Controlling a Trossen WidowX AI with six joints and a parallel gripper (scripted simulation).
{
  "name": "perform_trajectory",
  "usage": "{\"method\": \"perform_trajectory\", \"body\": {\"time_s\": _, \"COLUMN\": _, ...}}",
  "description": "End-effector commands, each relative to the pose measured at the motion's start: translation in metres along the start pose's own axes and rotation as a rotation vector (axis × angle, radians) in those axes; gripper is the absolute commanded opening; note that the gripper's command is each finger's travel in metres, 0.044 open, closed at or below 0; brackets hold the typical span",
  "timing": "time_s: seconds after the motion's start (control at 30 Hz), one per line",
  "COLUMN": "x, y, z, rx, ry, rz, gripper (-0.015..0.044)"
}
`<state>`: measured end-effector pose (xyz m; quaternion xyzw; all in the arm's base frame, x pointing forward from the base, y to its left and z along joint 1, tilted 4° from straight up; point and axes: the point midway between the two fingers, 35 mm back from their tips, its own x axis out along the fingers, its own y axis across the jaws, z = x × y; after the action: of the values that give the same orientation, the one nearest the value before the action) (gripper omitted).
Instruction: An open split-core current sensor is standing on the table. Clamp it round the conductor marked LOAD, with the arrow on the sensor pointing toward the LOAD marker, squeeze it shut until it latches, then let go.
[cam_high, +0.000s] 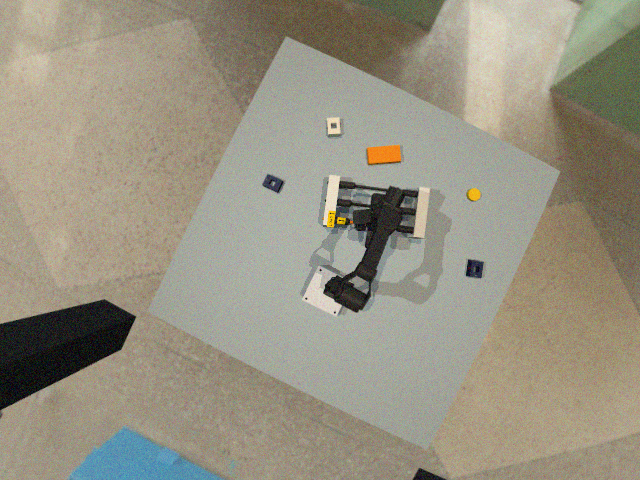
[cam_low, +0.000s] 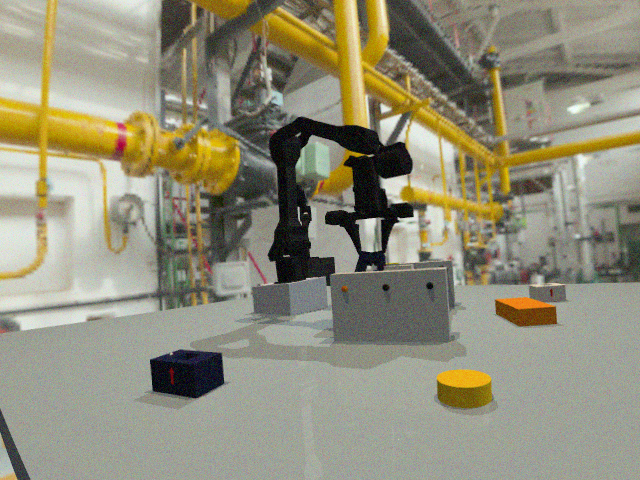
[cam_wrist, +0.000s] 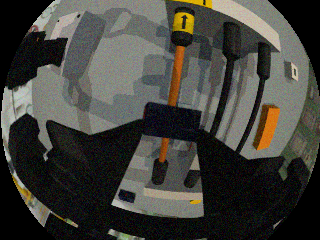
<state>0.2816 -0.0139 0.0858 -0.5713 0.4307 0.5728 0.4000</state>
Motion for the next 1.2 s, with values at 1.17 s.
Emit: {"method": "perform_trajectory", "body": {"time_s": 1.17, "x": 0.025, "y": 0.001, "z": 0.000, "rx": 0.000, "ry": 0.002, "rz": 0.000, "gripper": 0.0000}}
